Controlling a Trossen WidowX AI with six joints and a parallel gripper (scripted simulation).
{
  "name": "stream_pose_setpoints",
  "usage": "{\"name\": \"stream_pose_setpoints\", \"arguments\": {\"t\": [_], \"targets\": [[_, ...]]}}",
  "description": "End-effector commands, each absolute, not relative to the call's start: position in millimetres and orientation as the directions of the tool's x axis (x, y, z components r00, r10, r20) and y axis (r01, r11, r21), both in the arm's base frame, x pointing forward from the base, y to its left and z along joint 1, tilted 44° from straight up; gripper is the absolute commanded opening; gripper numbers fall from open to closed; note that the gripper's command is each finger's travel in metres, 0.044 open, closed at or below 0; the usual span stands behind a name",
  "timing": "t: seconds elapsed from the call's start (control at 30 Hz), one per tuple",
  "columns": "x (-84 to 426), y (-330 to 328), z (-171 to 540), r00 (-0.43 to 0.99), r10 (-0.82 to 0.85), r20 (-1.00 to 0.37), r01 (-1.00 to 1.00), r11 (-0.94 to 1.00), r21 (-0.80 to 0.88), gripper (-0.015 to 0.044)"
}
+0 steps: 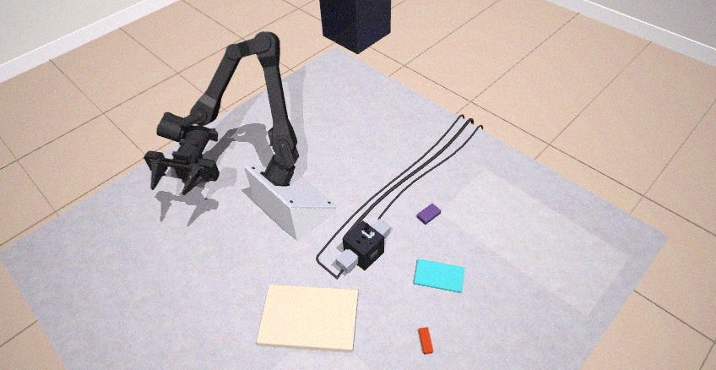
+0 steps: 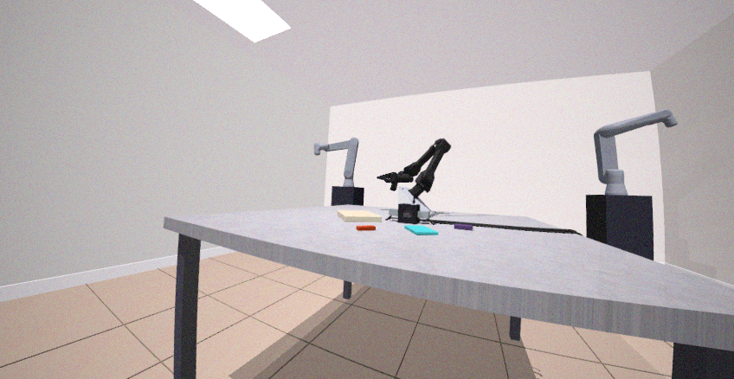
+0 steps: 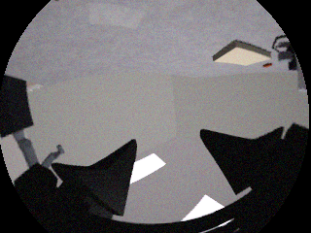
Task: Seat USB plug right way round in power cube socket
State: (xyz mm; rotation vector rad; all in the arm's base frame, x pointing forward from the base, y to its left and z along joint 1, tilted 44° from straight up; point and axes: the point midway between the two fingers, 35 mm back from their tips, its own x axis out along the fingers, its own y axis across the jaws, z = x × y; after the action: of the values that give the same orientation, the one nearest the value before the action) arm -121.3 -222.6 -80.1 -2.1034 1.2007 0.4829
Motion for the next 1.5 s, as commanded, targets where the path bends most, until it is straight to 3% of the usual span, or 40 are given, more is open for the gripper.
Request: {"name": "stream_pose_setpoints", "arguments": {"t": [0.0, 0.1, 0.23, 0.5, 0.63, 0.8, 0.97, 1.07, 1.2, 1.47], "targets": [[-119.9, -223.8, -79.7, 0.515, -0.612, -0.6, -0.857, -0.378, -0.351, 0.0426], [-99.1, -239.7, -73.5, 0.581, -0.542, -0.607, -0.774, -0.599, -0.205, 0.044], [-55.7, -260.6, -61.7, 0.672, -0.415, -0.613, -0.507, -0.862, 0.028, 0.044], [11.5, -275.7, -45.3, 0.731, -0.226, -0.645, -0.018, -0.95, 0.312, 0.044], [45.8, -272.9, -38.4, 0.734, -0.114, -0.669, 0.259, -0.865, 0.431, 0.044], [91.9, -262.9, -30.8, 0.726, 0.03, -0.687, 0.557, -0.611, 0.563, 0.044], [139.8, -245.9, -14.9, 0.683, 0.17, -0.71, 0.73, -0.191, 0.656, 0.044], [173.8, -227.9, -1.7, 0.645, 0.276, -0.713, 0.694, 0.178, 0.697, 0.044], [215.1, -195.1, 17.1, 0.568, 0.406, -0.715, 0.428, 0.597, 0.679, 0.044], [255.5, -143.1, 41.7, 0.44, 0.539, -0.718, -0.121, 0.828, 0.547, 0.044]]}}
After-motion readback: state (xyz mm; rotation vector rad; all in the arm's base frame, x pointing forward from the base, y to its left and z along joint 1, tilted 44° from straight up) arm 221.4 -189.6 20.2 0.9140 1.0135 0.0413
